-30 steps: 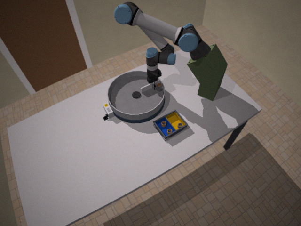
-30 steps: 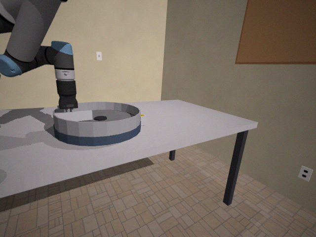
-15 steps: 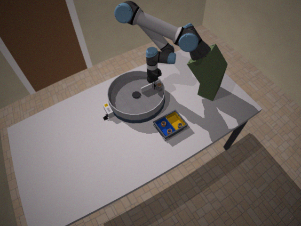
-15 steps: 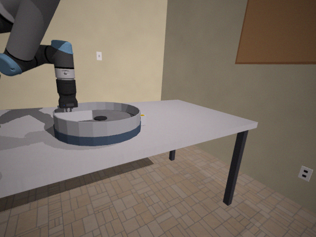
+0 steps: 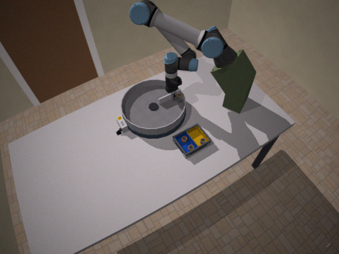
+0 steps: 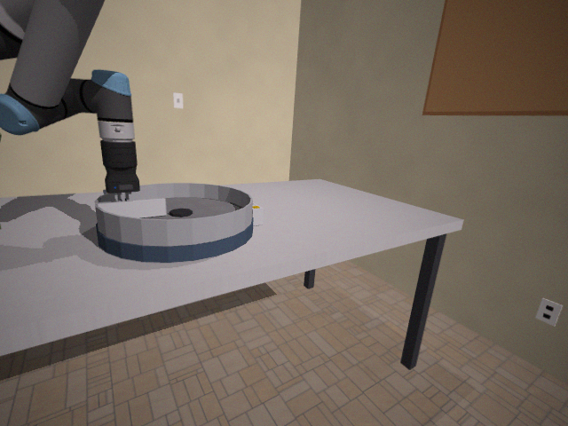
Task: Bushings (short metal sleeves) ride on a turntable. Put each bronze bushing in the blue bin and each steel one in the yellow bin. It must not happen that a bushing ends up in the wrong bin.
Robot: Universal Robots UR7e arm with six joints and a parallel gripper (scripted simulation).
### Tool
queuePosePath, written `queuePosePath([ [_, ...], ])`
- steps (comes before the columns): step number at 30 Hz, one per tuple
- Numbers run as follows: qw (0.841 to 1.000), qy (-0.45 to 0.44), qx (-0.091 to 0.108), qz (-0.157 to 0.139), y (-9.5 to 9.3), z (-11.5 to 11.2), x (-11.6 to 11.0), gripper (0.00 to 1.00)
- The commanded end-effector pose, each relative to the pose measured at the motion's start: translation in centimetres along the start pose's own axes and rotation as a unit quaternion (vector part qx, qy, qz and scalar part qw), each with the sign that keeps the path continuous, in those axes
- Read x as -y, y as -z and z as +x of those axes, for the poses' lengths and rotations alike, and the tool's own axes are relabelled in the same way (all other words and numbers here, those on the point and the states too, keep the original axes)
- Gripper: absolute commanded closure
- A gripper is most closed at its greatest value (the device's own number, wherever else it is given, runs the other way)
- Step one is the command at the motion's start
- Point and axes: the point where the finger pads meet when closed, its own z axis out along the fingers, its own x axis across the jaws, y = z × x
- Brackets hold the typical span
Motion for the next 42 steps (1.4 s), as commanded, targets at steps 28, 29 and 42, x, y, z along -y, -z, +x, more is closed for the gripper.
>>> queuePosePath([
  [28,1.0,0.0,0.0,0.0,0.9,0.02,-0.01,1.0],
  [29,1.0,0.0,0.0,0.0,0.9,0.02,-0.01,1.0],
  [42,1.0,0.0,0.0,0.0,1.22,0.02,-0.01,1.0],
])
